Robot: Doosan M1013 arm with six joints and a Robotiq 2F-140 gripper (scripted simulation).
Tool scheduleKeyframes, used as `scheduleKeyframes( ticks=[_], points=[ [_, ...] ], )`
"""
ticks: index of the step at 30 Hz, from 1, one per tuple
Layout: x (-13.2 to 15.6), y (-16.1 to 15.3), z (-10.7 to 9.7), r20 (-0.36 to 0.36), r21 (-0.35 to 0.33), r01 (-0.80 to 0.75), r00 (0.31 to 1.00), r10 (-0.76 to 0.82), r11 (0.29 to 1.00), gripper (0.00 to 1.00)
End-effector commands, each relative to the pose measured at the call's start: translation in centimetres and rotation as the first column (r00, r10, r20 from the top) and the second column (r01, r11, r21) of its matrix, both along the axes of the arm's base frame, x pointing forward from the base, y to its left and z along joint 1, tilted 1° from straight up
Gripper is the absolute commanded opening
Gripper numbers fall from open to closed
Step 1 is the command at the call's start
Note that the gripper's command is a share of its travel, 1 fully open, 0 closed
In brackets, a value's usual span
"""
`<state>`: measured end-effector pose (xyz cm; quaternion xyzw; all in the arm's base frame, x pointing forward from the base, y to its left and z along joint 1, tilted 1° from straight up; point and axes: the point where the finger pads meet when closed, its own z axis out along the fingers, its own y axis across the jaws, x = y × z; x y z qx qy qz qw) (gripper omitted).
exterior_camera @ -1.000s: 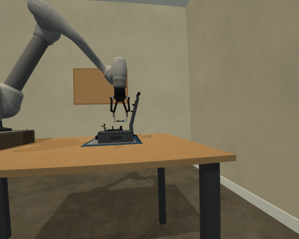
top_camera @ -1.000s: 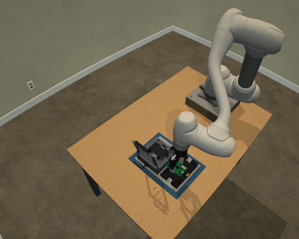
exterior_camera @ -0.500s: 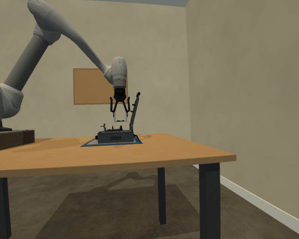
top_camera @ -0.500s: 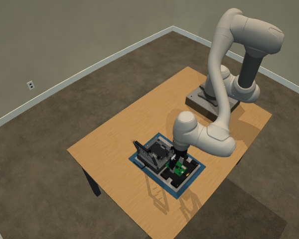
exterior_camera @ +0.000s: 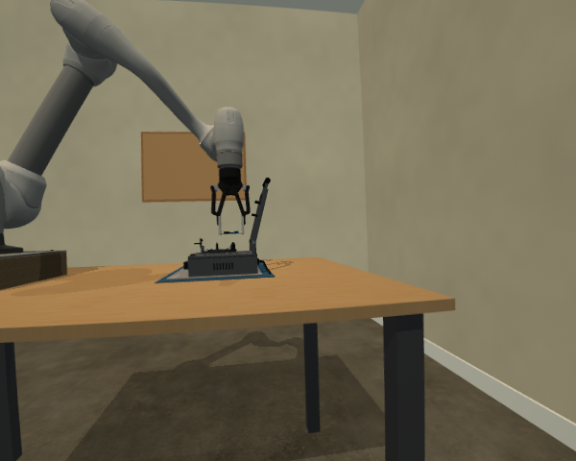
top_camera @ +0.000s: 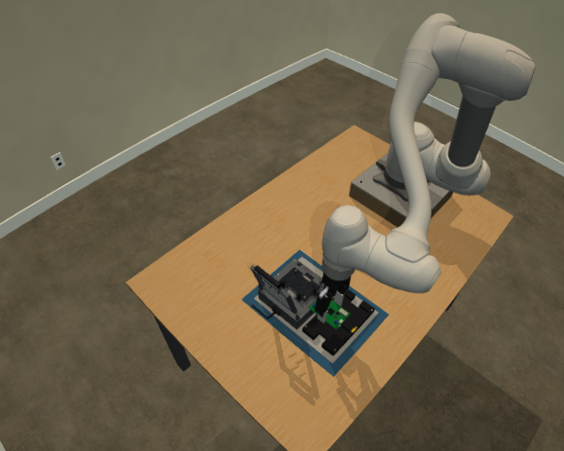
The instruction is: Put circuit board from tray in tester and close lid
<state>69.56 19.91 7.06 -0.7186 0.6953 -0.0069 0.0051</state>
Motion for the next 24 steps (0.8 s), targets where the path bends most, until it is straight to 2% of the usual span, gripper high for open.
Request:
scheduleKeyframes(
  ticks=[1,10,24],
  points=[
    [-0.3,-1.0,0.1,0.000,0.003,0.000,1.000,0.000,1.000,0.46],
    [-0.7,-2.9,0.3,0.000,0.003,0.000,1.000,0.000,1.000,0.46],
    [-1.7,-7.7,0.8,0.000,0.003,0.000,1.000,0.000,1.000,0.46]
  ],
)
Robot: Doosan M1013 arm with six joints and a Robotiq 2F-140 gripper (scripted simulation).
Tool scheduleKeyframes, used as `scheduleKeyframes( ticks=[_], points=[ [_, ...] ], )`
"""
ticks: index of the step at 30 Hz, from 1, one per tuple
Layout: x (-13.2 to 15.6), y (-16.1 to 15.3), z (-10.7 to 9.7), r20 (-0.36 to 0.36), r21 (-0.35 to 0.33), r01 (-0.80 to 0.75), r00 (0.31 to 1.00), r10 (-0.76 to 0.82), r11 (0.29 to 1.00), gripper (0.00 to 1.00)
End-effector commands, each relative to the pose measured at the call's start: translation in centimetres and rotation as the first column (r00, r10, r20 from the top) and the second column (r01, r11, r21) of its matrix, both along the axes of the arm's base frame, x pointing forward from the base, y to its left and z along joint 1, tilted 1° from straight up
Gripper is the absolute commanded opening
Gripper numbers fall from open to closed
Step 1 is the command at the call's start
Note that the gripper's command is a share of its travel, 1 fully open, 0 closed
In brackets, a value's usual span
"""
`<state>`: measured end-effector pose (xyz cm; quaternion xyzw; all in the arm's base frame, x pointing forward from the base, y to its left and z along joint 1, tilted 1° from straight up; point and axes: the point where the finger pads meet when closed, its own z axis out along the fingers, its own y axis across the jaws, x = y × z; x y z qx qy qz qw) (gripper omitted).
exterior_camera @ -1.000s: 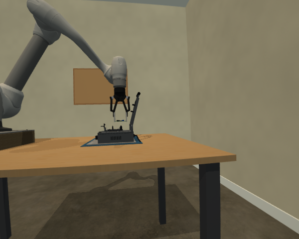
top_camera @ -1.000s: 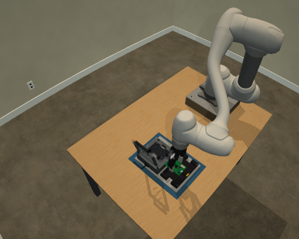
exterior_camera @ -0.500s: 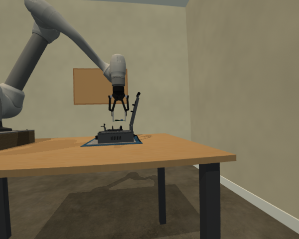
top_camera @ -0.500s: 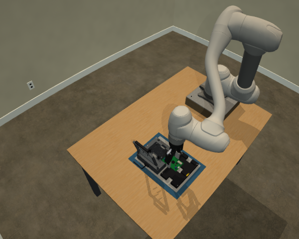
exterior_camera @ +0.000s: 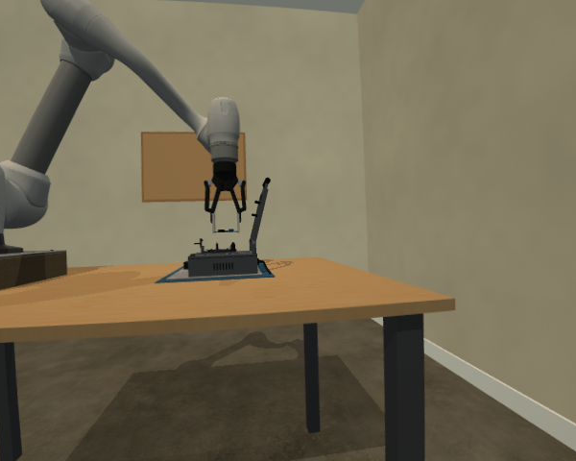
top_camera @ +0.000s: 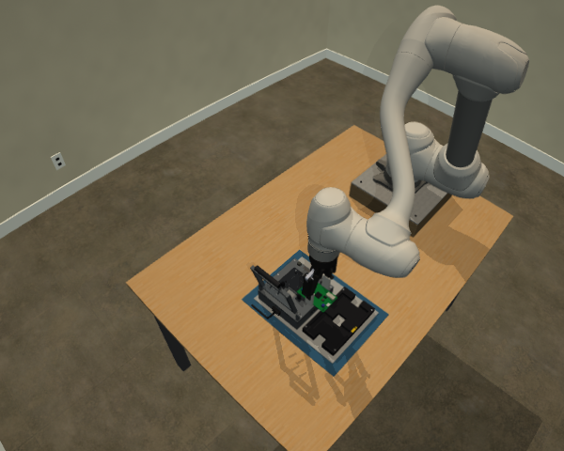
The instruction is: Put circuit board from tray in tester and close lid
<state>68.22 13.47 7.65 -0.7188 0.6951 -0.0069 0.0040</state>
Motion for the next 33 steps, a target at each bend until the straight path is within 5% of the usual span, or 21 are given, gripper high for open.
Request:
scheduleKeyframes(
  ticks=[1,33],
  points=[
    [-0.4,-1.6,0.2,0.002,0.005,0.001,1.000,-0.001,1.000,0.46],
    [-1.8,-8.5,0.8,0.002,0.005,0.001,1.000,-0.001,1.000,0.46]
  ],
)
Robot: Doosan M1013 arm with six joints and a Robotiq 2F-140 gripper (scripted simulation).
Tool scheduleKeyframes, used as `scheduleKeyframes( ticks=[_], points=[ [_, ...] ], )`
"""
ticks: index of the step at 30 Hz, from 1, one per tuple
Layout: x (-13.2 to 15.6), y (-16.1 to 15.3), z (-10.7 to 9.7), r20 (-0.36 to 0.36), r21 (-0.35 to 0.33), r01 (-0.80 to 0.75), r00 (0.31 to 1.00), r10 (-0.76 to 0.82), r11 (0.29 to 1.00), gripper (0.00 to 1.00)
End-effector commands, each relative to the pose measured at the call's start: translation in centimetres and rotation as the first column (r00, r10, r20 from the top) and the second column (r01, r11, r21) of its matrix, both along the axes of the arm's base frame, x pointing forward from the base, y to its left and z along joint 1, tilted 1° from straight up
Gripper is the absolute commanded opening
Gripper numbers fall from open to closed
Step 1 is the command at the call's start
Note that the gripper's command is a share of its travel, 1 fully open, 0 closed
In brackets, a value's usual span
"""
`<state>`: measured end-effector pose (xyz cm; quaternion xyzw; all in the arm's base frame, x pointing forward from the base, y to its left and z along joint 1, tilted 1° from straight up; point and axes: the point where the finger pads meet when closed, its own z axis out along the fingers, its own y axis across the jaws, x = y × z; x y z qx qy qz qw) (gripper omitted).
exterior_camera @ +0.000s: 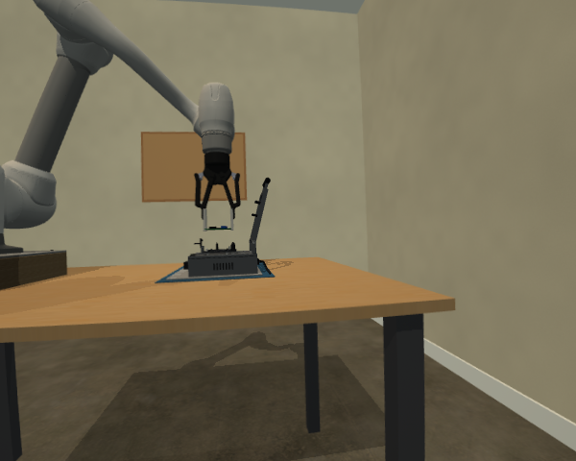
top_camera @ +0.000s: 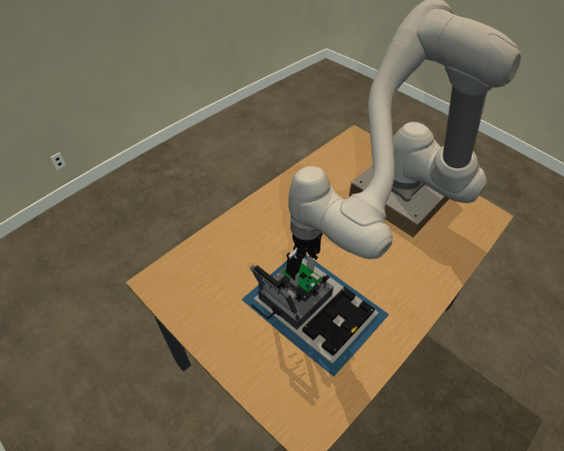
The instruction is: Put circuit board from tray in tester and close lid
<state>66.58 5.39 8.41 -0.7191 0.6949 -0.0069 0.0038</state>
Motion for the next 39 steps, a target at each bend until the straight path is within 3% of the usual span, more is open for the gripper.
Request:
scheduleKeyframes(
  ticks=[1,39],
  points=[
    [-0.19,-0.56,0.09,0.002,0.005,0.001,1.000,-0.001,1.000,0.46],
    [-0.28,-1.02,0.13,0.002,0.005,0.001,1.000,-0.001,1.000,0.46]
  ],
)
